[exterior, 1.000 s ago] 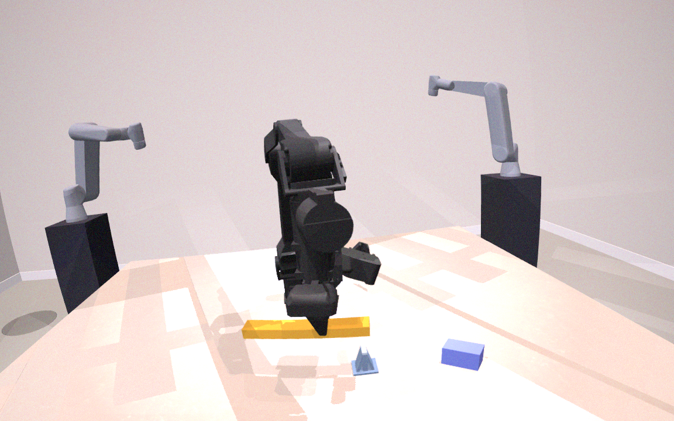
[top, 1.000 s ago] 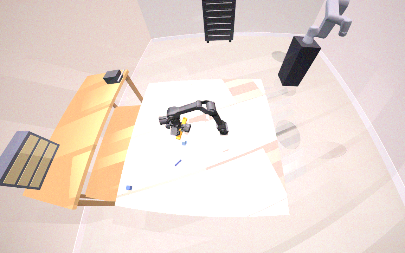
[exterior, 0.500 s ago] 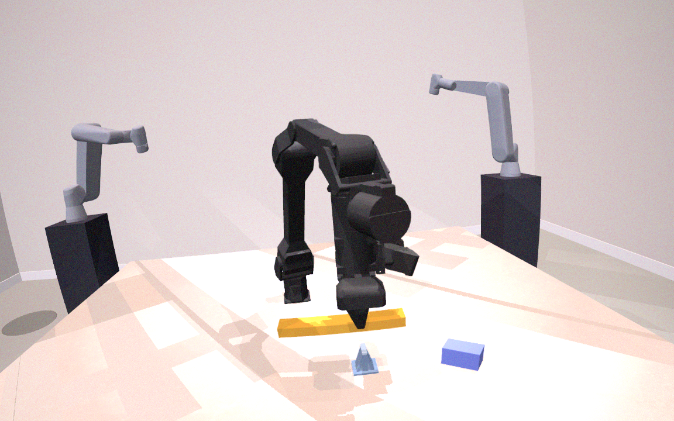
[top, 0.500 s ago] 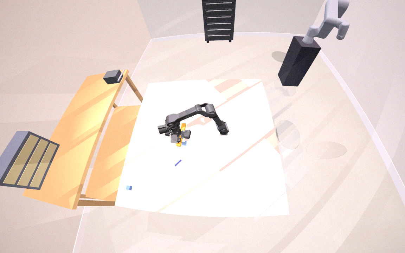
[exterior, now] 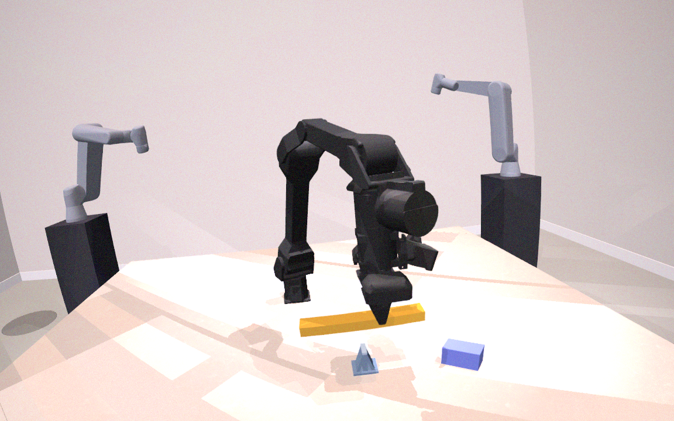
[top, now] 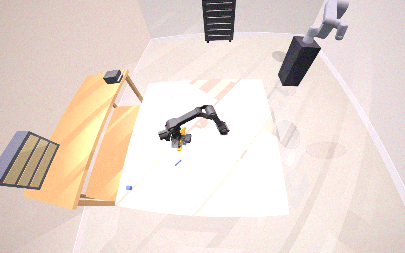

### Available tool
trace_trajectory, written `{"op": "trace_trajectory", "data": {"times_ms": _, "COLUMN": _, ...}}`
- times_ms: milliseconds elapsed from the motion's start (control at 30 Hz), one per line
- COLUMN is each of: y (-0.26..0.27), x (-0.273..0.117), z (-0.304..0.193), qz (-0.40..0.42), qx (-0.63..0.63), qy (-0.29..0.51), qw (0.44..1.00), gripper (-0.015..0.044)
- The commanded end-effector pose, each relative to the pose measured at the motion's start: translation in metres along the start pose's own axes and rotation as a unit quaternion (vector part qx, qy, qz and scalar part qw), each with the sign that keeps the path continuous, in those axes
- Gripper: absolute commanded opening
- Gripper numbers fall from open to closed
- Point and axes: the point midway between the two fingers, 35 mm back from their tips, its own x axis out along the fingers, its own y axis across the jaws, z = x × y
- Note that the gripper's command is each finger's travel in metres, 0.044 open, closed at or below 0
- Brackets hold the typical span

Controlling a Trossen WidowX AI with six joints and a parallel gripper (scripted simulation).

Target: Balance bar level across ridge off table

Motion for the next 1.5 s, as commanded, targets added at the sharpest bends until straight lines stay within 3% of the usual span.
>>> {"op": "trace_trajectory", "data": {"times_ms": 0, "y": 0.001, "x": 0.007, "z": 0.001, "qz": 0.002, "qx": 0.002, "qy": 0.002, "qw": 1.000, "gripper": 0.0000}}
{"op": "trace_trajectory", "data": {"times_ms": 700, "y": 0.003, "x": 0.040, "z": 0.000, "qz": 0.002, "qx": 0.001, "qy": 0.002, "qw": 1.000, "gripper": 0.0000}}
{"op": "trace_trajectory", "data": {"times_ms": 1467, "y": 0.003, "x": 0.040, "z": 0.000, "qz": 0.002, "qx": 0.001, "qy": 0.002, "qw": 1.000, "gripper": 0.0000}}
